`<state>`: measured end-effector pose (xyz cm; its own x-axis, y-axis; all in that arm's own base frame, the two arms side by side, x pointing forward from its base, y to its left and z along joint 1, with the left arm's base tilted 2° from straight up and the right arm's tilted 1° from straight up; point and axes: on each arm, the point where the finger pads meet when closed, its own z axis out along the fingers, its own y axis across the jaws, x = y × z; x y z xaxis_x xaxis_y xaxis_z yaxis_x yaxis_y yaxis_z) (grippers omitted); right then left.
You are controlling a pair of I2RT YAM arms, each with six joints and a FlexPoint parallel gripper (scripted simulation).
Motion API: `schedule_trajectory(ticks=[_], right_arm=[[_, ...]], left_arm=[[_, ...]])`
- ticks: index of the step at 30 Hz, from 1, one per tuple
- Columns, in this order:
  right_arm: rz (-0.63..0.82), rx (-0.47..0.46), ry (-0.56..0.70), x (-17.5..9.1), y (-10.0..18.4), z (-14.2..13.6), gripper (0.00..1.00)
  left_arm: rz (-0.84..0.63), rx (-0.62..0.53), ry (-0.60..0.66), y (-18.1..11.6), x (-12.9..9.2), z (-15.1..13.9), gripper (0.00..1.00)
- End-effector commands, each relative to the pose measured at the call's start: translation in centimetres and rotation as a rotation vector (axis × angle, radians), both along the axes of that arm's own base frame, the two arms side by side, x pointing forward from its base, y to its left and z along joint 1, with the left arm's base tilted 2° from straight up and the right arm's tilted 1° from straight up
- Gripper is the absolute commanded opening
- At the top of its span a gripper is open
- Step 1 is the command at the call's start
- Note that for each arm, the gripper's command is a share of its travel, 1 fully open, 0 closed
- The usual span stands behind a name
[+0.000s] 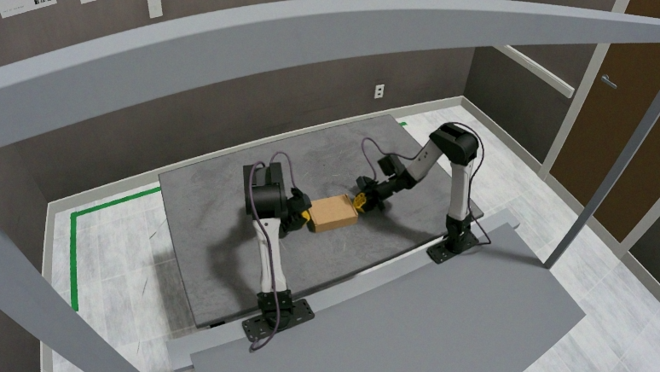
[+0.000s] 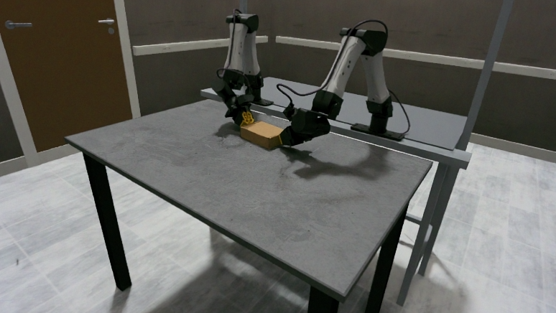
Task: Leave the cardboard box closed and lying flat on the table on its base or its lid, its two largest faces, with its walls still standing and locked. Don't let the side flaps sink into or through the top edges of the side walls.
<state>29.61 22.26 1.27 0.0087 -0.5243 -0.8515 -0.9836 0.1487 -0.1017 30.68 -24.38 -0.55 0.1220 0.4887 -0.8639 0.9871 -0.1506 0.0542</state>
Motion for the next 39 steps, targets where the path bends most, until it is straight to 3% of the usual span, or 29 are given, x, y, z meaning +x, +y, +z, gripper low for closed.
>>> schedule_trajectory(ticks=[1,18,39], right_arm=[[0.034,0.032,-0.029,-0.2,0.6,0.7,0.0],[0.026,0.038,-0.05,0.1,0.2,1.3,0.0],[0.025,0.03,-0.021,-0.2,-0.2,0.1,0.0]], left_arm=[[-0.024,-0.017,-0.004,-0.6,-0.4,-0.4,0.0],[-0.012,-0.021,-0.026,-0.1,0.4,0.8,0.0],[-0.008,-0.022,-0.033,0.2,0.8,1.0,0.0]])
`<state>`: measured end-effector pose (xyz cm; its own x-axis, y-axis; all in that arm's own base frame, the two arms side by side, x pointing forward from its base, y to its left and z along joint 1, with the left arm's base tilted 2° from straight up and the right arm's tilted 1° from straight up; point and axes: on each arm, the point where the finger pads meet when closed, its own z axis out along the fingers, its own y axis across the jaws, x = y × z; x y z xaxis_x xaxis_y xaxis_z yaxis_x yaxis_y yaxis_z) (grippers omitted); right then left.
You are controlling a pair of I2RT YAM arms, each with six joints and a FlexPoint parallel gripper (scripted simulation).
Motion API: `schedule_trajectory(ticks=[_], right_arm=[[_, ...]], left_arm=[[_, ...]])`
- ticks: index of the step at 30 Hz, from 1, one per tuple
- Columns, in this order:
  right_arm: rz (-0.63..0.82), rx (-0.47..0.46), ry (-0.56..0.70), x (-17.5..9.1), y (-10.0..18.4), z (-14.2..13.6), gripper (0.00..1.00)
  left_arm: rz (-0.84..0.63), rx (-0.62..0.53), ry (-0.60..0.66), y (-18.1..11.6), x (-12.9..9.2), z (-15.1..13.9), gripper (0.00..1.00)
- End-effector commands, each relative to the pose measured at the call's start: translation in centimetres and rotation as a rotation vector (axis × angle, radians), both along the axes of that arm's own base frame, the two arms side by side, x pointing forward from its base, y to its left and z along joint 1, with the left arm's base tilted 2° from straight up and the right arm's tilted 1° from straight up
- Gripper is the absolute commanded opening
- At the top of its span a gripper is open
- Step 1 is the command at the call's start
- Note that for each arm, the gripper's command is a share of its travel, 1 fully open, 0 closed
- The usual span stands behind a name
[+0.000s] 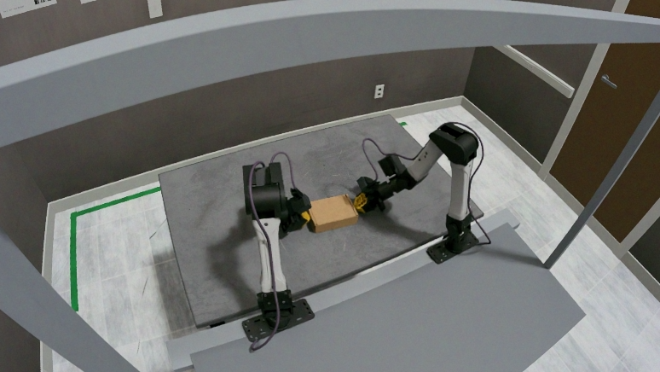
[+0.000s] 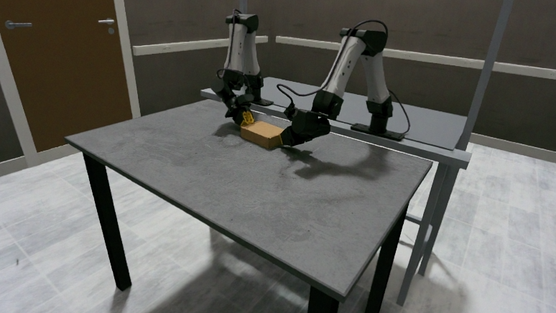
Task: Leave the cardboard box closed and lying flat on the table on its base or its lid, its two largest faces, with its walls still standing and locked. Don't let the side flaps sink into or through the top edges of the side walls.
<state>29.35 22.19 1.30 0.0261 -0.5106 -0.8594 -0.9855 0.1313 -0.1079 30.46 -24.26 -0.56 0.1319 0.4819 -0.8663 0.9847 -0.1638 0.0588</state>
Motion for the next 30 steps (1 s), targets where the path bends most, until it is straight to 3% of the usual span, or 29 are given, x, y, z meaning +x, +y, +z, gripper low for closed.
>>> schedule_trajectory(ticks=[1,16,27,30], right_arm=[[0.005,0.014,-0.013,0.0,-0.2,0.1,0.0],[0.004,0.009,0.007,-0.2,-0.5,-0.6,0.0],[0.006,0.017,-0.023,0.0,-0.5,0.9,0.0],[0.011,0.024,-0.045,0.8,-0.6,1.7,0.0]], left_arm=[[0.005,-0.015,-0.027,0.1,1.0,0.9,0.0],[0.006,-0.011,-0.012,0.4,0.9,0.3,0.0],[0.004,-0.011,-0.013,0.5,0.9,0.3,0.0],[0.012,-0.021,-0.042,0.7,1.4,1.7,0.0]])
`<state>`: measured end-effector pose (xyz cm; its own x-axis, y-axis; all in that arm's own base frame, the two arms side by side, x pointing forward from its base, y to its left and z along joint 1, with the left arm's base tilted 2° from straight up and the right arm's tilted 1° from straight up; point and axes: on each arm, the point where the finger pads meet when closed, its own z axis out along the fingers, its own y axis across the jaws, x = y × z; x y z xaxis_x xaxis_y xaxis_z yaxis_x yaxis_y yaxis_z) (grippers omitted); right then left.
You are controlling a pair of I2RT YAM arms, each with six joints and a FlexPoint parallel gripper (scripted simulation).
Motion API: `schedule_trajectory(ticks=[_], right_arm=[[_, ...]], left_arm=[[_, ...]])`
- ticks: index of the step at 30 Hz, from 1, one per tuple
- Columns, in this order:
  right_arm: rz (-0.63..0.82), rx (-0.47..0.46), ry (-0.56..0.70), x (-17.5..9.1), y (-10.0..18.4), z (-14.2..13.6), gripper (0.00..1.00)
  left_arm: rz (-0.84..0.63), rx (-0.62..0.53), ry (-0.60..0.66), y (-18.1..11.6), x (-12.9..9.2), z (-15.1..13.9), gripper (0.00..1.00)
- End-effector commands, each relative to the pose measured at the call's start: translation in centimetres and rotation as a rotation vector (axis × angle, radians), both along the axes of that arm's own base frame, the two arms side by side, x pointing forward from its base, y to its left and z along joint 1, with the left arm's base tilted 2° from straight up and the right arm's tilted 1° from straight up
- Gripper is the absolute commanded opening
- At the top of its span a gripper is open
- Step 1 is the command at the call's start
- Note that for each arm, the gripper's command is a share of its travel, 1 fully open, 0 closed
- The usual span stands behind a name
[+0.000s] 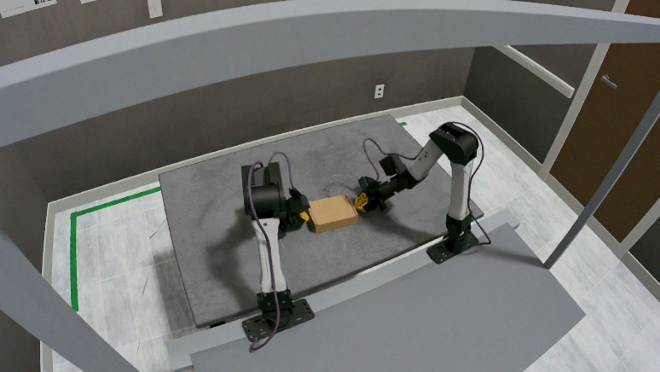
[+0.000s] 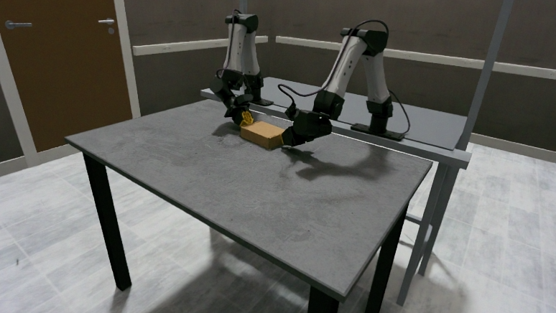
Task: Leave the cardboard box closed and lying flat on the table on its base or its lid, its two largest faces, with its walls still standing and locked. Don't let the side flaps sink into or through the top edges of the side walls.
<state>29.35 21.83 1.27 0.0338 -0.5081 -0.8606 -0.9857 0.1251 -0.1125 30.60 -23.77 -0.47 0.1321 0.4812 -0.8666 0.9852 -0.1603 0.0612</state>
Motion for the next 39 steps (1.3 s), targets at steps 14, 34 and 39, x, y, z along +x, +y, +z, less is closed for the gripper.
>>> schedule_trajectory(ticks=[14,34,39], right_arm=[[0.005,0.023,-0.018,0.6,-1.3,2.2,0.0],[0.004,0.025,0.014,0.3,-2.9,3.0,0.0],[0.004,0.026,0.023,0.2,-3.3,3.2,0.0]], left_arm=[[0.008,-0.013,-0.014,1.3,1.2,2.0,0.0],[0.008,-0.006,0.025,2.9,1.3,2.7,0.0],[0.008,-0.001,0.046,3.3,1.2,2.5,0.0]])
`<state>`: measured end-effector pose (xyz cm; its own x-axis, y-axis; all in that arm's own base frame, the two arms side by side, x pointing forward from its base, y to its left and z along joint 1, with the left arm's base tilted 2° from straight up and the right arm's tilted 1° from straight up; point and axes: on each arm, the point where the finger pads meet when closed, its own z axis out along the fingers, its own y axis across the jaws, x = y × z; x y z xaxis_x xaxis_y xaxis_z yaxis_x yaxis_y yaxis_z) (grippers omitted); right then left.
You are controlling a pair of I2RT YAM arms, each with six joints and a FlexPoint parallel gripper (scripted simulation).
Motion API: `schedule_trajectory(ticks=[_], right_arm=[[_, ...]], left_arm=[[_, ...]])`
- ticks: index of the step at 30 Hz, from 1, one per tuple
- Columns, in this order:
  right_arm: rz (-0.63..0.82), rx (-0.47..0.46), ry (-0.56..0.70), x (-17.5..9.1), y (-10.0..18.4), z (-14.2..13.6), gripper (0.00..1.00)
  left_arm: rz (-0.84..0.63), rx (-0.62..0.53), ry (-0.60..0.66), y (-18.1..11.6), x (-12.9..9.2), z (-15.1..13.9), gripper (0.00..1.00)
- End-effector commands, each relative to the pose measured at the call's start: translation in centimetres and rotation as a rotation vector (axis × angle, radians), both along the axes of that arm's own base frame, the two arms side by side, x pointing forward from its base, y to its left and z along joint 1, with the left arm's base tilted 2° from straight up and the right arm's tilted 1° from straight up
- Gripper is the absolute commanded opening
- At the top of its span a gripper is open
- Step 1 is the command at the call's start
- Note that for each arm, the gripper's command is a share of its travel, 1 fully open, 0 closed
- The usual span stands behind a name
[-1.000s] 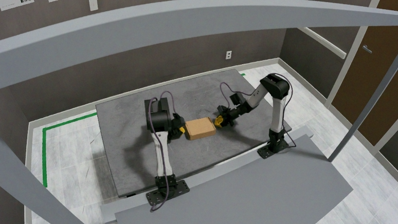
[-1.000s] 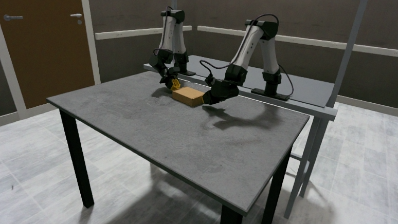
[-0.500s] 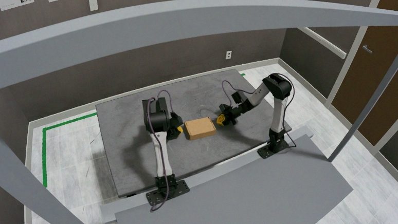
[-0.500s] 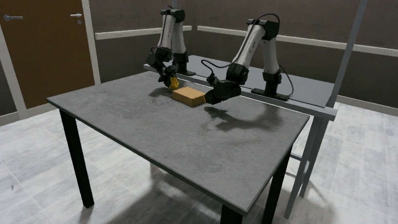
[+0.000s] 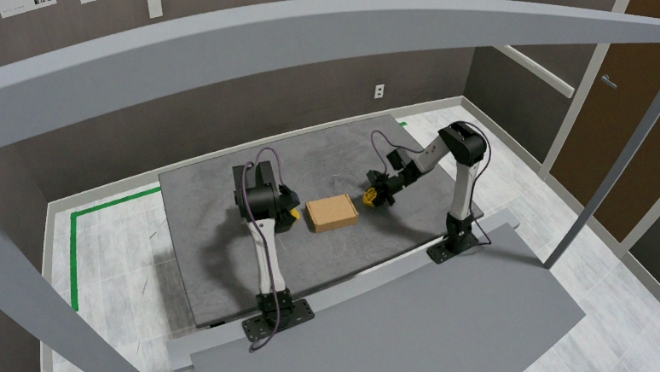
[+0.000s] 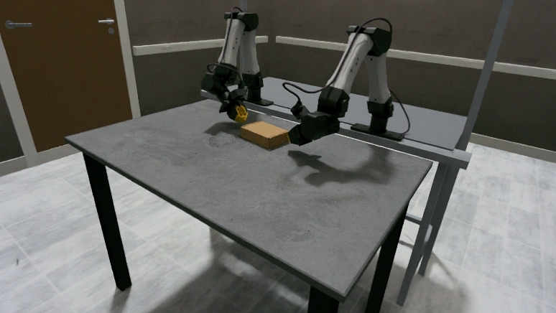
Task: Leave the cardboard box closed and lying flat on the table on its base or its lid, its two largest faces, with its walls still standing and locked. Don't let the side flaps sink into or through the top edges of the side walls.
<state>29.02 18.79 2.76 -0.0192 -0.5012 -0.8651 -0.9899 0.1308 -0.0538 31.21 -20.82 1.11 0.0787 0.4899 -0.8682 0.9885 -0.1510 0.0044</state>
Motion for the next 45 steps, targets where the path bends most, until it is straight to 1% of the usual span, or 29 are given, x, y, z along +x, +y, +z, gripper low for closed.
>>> schedule_trajectory(ticks=[1,8,14,19,20,24,26,27,28,34,36,45], right_arm=[[0.009,0.018,-0.035,0.6,-0.3,1.7,0.0],[0.008,0.019,-0.026,0.5,-0.8,2.0,0.0],[0.008,0.02,-0.016,0.4,-1.4,2.3,0.0],[0.008,0.02,-0.011,0.4,-1.6,2.5,0.0],[0.008,0.02,-0.01,0.4,-1.7,2.5,0.0],[0.008,0.021,-0.004,0.4,-2.1,2.7,0.0],[0.008,0.021,0.0,0.4,-2.3,2.8,0.0],[-0.007,0.011,0.008,0.3,-2.5,3.2,0.0],[-0.026,-0.009,0.018,0.3,-2.9,3.4,0.0],[-0.114,-0.049,0.083,-0.3,-4.4,6.0,0.0],[-0.114,-0.049,0.083,-0.3,-4.4,6.0,0.0],[-0.237,-0.112,0.161,-1.2,-6.6,9.8,0.0]], left_arm=[[-0.001,-0.01,-0.01,0.4,0.6,0.9,0.0],[-0.001,-0.004,0.025,0.9,0.5,0.4,0.0],[-0.001,-0.002,0.024,1.4,0.6,1.0,0.0],[-0.001,0.001,0.038,1.7,0.6,0.9,0.0],[-0.001,-0.002,0.007,1.7,0.9,1.9,0.0],[-0.001,0.005,0.045,2.1,0.7,1.1,0.0],[-0.001,0.007,0.048,2.3,0.7,1.2,0.0],[0.012,0.017,0.024,2.6,0.3,2.8,0.0],[0.033,0.029,0.058,2.9,-0.3,2.9,0.0],[0.116,0.079,0.099,4.3,-1.4,5.2,0.0],[0.116,0.079,0.099,4.3,-1.4,5.2,0.0],[0.24,0.155,0.163,6.4,-3.1,8.6,0.0]])
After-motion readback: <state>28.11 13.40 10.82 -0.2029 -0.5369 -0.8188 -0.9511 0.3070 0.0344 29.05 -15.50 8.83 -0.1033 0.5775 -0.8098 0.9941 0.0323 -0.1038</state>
